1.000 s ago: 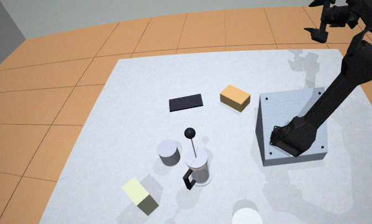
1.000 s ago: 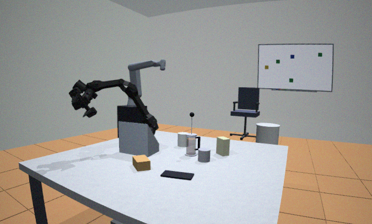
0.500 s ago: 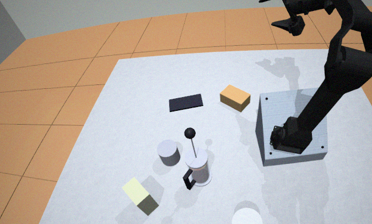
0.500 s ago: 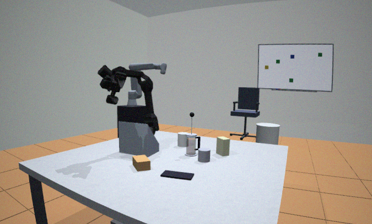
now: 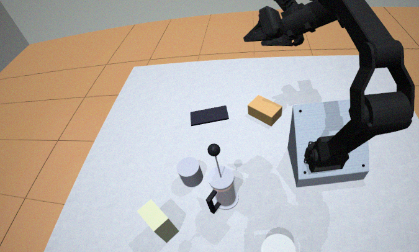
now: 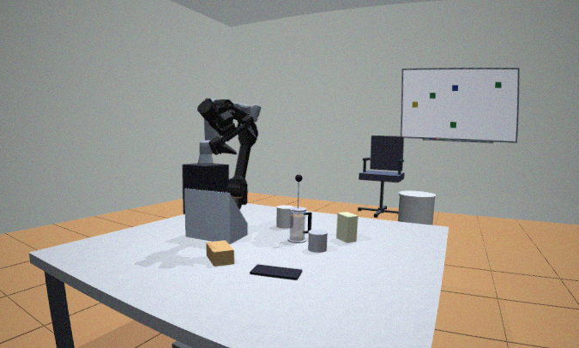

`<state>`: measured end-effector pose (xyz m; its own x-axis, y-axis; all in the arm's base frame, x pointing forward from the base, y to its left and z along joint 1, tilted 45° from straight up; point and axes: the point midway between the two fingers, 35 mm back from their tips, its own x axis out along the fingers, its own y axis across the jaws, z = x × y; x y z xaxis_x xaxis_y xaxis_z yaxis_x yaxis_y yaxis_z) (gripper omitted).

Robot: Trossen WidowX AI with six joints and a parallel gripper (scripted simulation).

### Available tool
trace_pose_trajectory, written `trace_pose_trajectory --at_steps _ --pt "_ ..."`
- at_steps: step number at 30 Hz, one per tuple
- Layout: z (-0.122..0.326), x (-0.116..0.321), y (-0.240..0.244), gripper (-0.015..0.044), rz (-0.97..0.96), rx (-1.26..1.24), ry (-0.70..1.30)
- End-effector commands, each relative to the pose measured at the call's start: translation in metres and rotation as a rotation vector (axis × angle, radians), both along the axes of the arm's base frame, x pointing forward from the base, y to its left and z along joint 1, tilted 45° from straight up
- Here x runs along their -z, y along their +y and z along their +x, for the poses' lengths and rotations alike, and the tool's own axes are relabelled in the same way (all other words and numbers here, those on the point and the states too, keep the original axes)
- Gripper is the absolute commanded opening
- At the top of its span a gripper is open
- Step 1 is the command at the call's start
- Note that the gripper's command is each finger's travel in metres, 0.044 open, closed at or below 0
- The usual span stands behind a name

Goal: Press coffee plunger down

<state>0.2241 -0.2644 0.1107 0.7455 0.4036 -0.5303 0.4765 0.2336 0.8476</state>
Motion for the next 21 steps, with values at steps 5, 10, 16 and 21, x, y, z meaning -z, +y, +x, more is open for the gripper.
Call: trace_pose_trajectory --at_steps 5,10,16,21 --pt "0.031 -0.06 0.105 0.044 -0.204 -0.366 -0.365" --pt "0.034 -0.088 0.157 0.044 -0.311 -0.516 -0.576" --pt "0.031 -0.109 0.198 0.044 -0.401 -0.614 -0.759" --pt "0.028 -0.094 0.212 0.044 -0.398 -0.627 -0.752"
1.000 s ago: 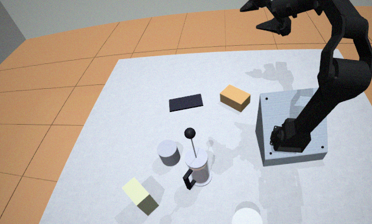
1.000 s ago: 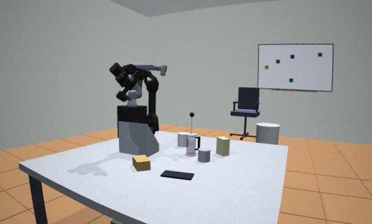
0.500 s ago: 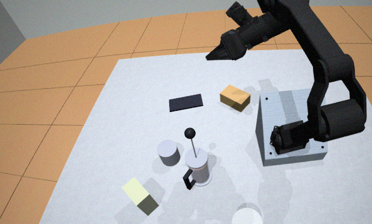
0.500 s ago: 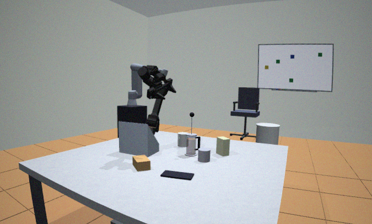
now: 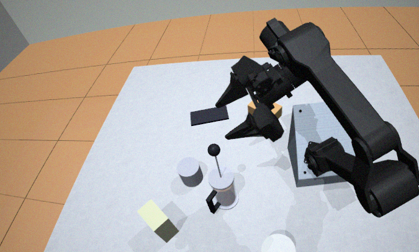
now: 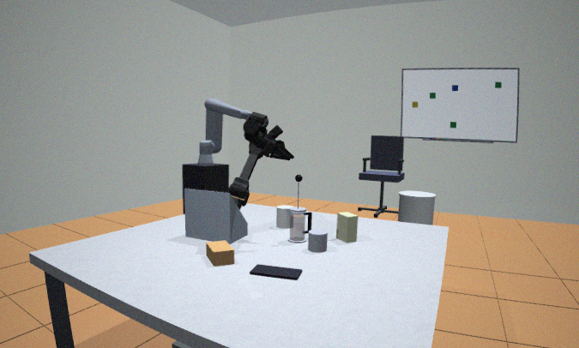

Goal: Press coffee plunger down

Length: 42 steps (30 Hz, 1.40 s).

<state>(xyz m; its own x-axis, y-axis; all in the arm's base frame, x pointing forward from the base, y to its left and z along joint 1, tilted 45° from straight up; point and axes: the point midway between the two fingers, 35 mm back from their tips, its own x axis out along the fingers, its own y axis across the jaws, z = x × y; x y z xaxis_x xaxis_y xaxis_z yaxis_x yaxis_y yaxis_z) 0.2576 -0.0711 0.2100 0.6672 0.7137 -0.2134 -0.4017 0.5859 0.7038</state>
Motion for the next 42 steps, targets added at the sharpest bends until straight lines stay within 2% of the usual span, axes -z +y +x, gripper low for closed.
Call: trace_pose_trajectory --at_steps 1,6,42 --pt "-0.007 0.011 0.023 0.044 -0.011 -0.029 -0.033" --pt "-0.014 0.034 0.042 0.044 -0.016 -0.038 -0.019" --pt "0.012 0.042 0.071 0.044 -0.016 -0.036 -0.018"
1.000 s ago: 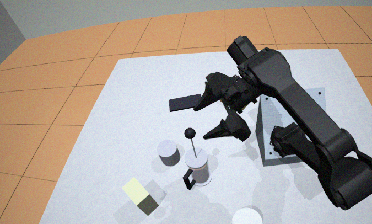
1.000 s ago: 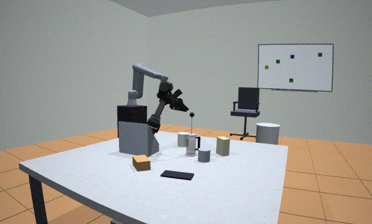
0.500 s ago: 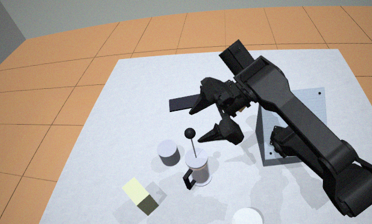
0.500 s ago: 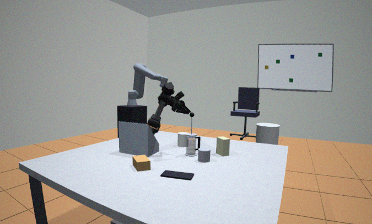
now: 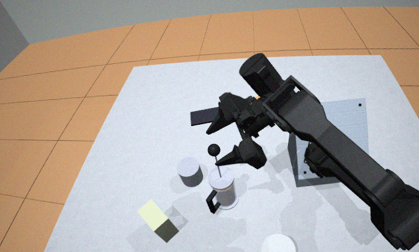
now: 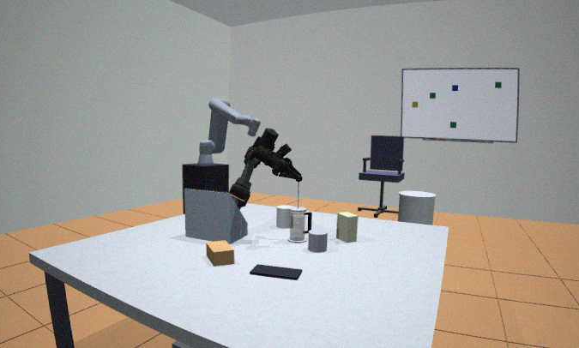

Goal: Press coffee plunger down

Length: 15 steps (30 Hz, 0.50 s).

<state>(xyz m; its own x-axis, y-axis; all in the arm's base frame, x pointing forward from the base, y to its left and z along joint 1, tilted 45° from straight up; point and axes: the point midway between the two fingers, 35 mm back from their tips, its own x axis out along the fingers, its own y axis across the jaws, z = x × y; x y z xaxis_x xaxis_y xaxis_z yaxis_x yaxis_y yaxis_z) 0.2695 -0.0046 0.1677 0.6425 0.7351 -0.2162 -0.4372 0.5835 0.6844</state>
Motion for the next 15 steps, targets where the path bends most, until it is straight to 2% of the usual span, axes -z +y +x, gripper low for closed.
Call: trace_pose_trajectory --at_steps 1,13,15 --pt "-0.0002 0.0 0.0048 0.044 0.005 0.003 0.0" --pt "-0.0002 0.0 0.0048 0.0125 0.005 0.003 0.0" --pt "-0.0002 0.0 0.0048 0.0118 0.005 0.003 0.0"
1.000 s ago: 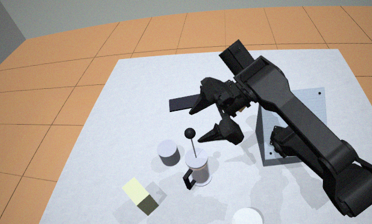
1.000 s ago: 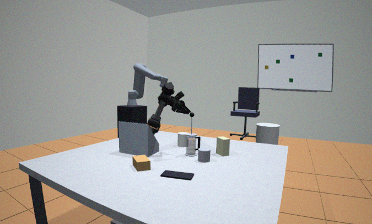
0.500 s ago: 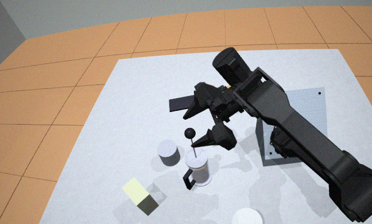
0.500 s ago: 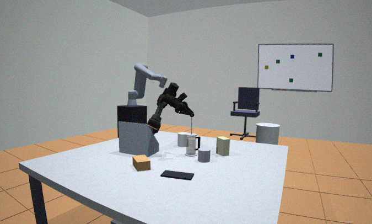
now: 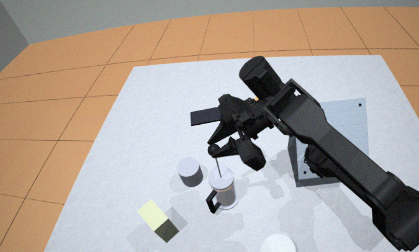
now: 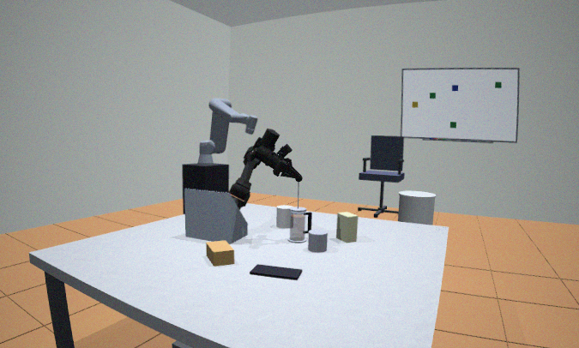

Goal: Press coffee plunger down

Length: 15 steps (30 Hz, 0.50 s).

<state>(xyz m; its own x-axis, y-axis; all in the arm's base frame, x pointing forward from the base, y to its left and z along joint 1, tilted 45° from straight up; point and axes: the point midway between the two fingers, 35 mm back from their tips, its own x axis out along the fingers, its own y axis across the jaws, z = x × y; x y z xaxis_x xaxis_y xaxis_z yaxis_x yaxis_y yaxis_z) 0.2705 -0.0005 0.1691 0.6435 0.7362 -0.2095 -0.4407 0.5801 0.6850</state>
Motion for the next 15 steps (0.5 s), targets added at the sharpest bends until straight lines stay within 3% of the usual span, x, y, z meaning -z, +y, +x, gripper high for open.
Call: trace_pose_trajectory --at_steps 1,15 --pt "-0.0011 0.0014 0.0007 0.0118 0.0 0.004 0.005" --pt "-0.0007 0.0076 0.0044 0.0118 -0.005 0.001 0.009"
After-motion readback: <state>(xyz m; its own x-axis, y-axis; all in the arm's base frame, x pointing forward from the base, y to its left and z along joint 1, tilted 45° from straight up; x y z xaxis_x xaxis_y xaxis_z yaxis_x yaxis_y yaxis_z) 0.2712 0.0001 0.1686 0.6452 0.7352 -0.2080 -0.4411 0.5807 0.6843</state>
